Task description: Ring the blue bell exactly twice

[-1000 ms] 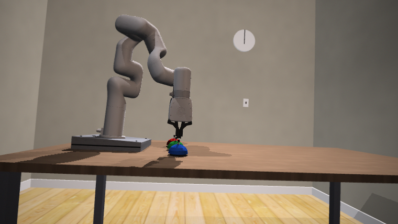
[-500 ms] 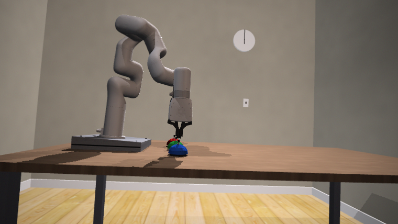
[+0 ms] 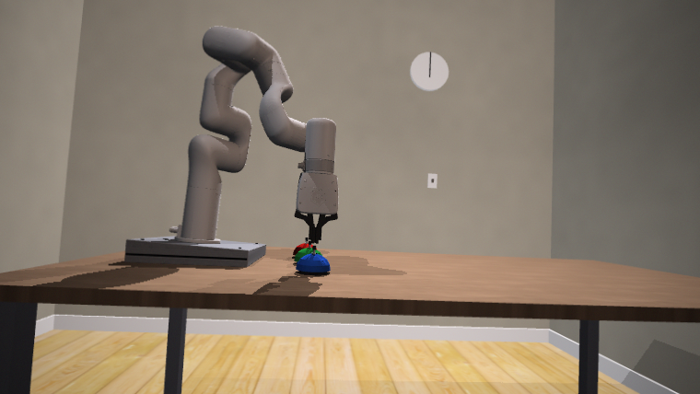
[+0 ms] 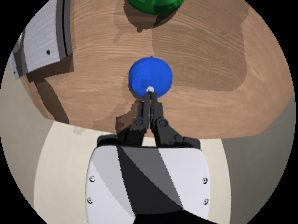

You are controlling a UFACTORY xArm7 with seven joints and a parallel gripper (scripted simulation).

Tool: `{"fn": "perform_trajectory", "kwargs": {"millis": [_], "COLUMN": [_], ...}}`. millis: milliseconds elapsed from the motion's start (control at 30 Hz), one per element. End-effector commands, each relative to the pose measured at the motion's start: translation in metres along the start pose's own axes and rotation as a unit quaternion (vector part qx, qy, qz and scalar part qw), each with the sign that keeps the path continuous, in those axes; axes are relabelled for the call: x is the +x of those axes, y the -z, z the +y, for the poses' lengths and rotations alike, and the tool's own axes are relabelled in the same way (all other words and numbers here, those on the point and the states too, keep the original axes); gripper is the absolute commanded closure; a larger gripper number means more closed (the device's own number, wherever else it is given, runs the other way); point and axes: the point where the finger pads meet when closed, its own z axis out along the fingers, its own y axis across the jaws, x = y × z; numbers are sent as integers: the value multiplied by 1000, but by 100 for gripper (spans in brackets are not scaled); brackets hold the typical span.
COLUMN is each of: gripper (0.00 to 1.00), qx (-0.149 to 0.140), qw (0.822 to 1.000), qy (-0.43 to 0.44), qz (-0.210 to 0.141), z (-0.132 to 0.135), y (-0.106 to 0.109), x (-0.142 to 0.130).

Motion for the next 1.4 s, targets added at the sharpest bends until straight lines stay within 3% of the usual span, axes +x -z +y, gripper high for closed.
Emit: {"fn": "perform_trajectory", "kwargs": {"millis": [0,1367], "gripper": [100,100], "qx": [-1,-1], "qw": [1000,1000], "qy": [0,0], "qz": [-1,-1], "z": [1,1], "y": [-1,-12], "x": [-1,-1]}}
